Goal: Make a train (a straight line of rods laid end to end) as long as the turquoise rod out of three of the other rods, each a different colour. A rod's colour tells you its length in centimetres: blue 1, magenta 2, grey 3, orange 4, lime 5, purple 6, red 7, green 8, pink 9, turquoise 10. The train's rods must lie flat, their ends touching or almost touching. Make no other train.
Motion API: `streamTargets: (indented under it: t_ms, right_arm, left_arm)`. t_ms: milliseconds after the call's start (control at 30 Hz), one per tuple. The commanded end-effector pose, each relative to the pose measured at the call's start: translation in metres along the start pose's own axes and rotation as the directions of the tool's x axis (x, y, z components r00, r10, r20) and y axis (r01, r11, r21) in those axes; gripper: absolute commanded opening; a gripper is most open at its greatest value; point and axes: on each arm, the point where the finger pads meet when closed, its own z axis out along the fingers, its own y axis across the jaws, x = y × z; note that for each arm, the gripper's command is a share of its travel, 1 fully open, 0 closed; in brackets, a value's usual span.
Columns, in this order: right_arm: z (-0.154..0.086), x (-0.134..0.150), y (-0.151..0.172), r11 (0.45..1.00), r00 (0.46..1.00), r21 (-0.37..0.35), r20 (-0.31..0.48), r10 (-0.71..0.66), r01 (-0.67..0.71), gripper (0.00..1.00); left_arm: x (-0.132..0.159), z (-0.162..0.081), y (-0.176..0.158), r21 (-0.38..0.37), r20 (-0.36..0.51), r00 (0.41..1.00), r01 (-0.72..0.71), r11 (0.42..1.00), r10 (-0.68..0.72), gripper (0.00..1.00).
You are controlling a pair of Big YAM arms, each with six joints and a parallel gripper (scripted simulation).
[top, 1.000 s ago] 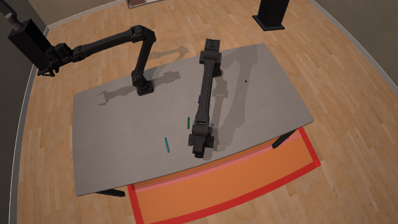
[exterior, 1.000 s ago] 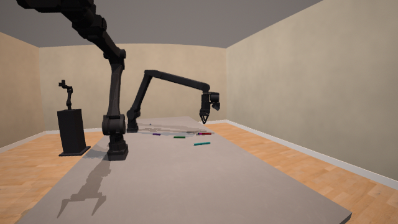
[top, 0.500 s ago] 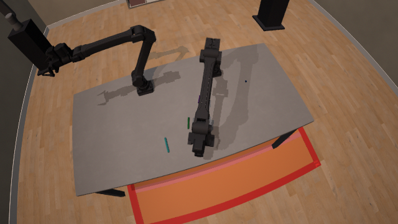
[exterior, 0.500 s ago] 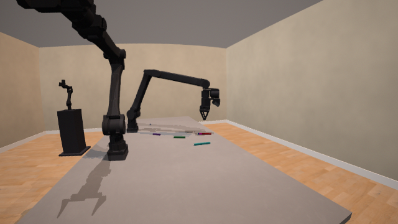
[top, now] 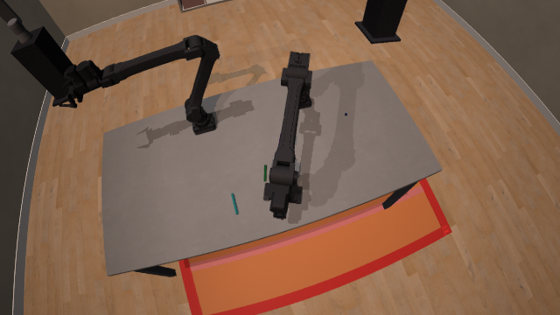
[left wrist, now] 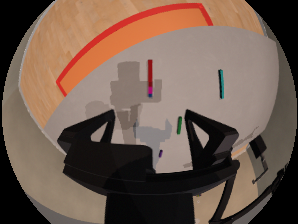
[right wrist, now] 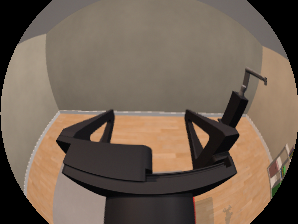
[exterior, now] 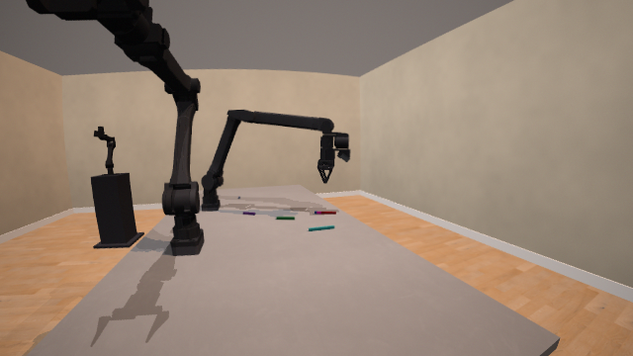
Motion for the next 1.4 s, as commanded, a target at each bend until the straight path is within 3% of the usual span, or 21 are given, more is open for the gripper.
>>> streamTargets:
  t_ms: [0,233,1367]
  right_arm:
    - [0.006,-0.006,-0.003,1.000,1.000,0.008,0.025,0.017,-0.017,1.00]
    - [0.006,-0.006,-0.003,1.000,1.000,0.008,0.025,0.017,-0.017,1.00]
    - [0.006,-0.006,-0.003,1.000,1.000,0.008,0.025,0.017,-0.017,1.00]
  left_arm:
    - [-0.019,-0.067,0.002,0.006,0.113,0.994,-0.012,1.000,0.012,1.00]
    - [-0.017,-0.082,0.002,0.006,0.113,0.993,-0.012,1.000,0.012,1.00]
    - [-0.017,-0.080,0.002,0.006,0.107,0.994,-0.012,1.000,0.012,1.00]
